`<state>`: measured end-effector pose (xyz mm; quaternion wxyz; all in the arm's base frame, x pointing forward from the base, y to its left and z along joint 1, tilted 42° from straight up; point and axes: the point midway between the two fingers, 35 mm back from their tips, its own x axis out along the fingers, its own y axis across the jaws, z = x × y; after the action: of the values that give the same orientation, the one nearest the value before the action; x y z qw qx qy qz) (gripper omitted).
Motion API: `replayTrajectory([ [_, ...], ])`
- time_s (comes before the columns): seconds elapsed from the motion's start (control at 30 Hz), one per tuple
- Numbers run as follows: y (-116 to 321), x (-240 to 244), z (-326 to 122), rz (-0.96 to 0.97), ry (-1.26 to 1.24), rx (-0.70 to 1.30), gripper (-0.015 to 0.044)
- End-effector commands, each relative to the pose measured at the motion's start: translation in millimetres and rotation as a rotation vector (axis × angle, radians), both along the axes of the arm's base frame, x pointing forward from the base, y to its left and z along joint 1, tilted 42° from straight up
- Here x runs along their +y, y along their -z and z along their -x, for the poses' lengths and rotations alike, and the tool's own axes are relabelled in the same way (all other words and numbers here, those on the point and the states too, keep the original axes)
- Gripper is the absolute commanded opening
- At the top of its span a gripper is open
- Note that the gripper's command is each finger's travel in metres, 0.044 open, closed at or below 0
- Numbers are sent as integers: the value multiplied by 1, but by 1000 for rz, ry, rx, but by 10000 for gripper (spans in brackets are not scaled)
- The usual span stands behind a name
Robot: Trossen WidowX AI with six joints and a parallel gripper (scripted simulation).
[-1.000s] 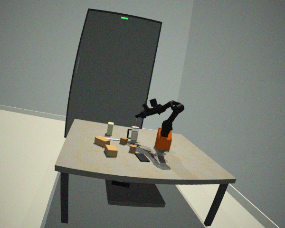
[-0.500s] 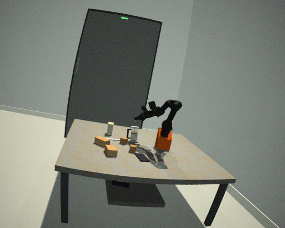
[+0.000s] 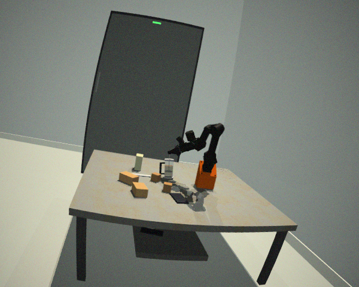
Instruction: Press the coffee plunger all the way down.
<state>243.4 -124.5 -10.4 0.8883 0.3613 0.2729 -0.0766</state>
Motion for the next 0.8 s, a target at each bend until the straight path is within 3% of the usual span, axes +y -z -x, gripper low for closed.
replayTrajectory([
  [0.0, 14, 15, 5, -40, -5, 35, 116],
  [0.77, 20, 14, -7, -41, -5, 31, 116],
])
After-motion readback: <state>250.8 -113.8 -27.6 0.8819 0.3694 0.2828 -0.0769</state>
